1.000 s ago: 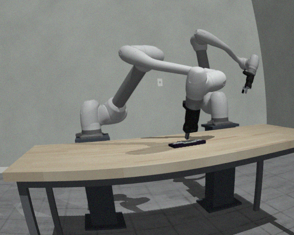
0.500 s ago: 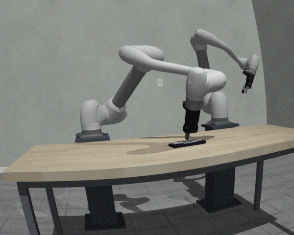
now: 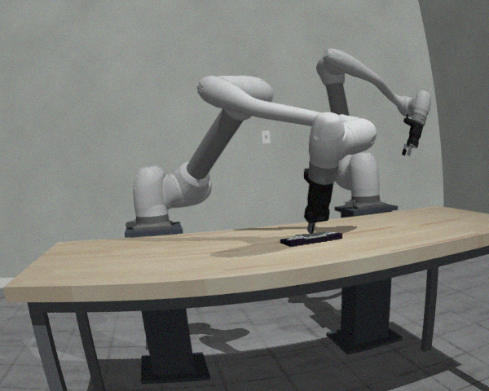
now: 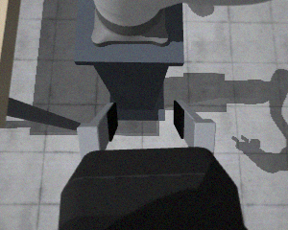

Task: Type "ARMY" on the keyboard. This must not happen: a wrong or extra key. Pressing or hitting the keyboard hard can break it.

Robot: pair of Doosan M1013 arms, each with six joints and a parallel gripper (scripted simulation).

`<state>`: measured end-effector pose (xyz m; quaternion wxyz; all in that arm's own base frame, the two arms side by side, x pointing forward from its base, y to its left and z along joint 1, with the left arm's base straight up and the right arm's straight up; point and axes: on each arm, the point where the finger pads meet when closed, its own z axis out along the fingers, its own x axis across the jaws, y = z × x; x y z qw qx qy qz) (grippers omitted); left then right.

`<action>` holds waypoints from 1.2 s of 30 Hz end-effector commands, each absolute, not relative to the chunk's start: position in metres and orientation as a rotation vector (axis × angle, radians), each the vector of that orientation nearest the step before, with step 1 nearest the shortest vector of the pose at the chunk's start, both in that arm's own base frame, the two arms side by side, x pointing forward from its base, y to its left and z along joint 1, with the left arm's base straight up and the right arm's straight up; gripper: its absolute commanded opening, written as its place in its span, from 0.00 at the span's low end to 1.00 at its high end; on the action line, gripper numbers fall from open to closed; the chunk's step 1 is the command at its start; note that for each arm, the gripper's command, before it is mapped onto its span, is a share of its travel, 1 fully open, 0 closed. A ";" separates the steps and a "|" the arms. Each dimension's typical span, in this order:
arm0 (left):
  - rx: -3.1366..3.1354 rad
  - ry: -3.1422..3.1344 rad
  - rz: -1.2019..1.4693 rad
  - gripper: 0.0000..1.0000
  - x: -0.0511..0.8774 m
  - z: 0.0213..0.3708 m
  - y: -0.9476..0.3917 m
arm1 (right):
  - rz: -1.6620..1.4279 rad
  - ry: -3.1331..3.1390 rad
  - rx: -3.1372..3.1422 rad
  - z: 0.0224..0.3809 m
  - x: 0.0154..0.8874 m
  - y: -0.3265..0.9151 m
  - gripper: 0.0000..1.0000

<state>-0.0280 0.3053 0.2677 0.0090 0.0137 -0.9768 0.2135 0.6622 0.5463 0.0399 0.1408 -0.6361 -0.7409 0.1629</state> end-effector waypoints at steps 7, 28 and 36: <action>0.052 -3.052 0.676 1.00 -0.027 0.269 0.302 | 0.476 -2.151 -1.827 0.035 0.660 0.544 0.00; 0.052 -3.052 0.676 1.00 -0.027 0.269 0.302 | 0.476 -2.151 -1.827 0.033 0.660 0.544 0.00; 0.052 -3.052 0.676 1.00 -0.027 0.269 0.302 | 0.476 -2.151 -1.827 0.032 0.660 0.544 0.00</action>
